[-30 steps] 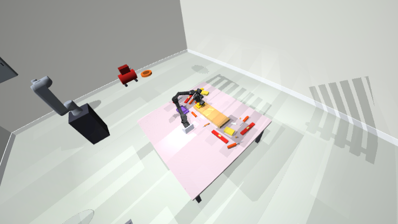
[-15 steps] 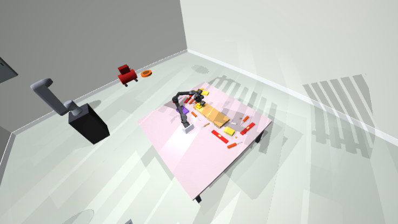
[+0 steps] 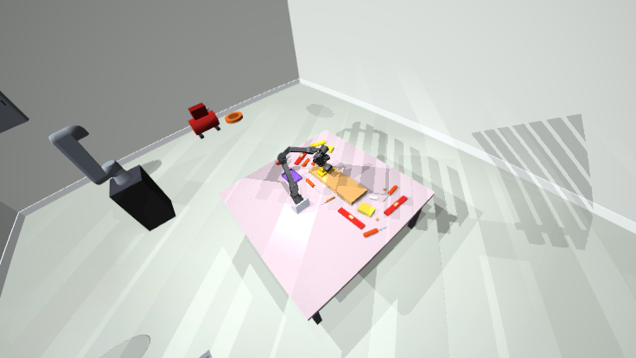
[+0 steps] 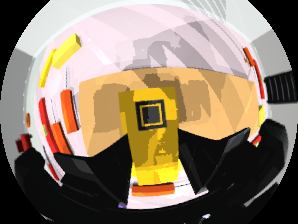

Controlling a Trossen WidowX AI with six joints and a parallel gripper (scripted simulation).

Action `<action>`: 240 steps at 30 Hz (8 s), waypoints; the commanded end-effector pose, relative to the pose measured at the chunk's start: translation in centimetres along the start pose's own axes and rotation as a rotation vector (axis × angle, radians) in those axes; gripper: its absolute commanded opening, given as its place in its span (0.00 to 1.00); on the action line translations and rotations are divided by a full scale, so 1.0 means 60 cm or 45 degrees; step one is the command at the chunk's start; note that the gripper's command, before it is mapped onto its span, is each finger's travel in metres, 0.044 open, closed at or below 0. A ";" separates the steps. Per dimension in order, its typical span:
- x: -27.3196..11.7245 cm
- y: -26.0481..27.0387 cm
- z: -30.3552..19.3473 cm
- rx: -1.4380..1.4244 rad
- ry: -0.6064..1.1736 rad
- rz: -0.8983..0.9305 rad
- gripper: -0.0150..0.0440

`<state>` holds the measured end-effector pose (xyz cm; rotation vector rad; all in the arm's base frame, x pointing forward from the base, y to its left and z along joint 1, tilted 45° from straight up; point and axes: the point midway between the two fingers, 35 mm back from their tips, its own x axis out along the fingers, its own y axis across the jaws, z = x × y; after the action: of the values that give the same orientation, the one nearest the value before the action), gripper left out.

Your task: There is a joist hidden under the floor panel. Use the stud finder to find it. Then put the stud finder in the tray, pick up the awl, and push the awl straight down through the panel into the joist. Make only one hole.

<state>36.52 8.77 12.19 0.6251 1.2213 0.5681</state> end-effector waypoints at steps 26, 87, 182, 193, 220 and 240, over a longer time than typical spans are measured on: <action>-0.001 -0.160 -0.002 0.006 0.000 -0.012 0.25; -0.009 -0.486 -0.003 -0.001 -0.003 -0.026 0.25; -0.169 -0.122 0.095 -0.730 0.045 0.058 0.25; -0.166 0.001 0.055 -0.951 0.050 0.115 0.25; -0.175 0.232 -0.128 -1.483 0.042 0.316 0.25; -0.202 0.316 -0.304 -1.860 0.010 0.521 0.25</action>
<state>16.23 15.76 29.51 -0.3833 0.4523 1.5307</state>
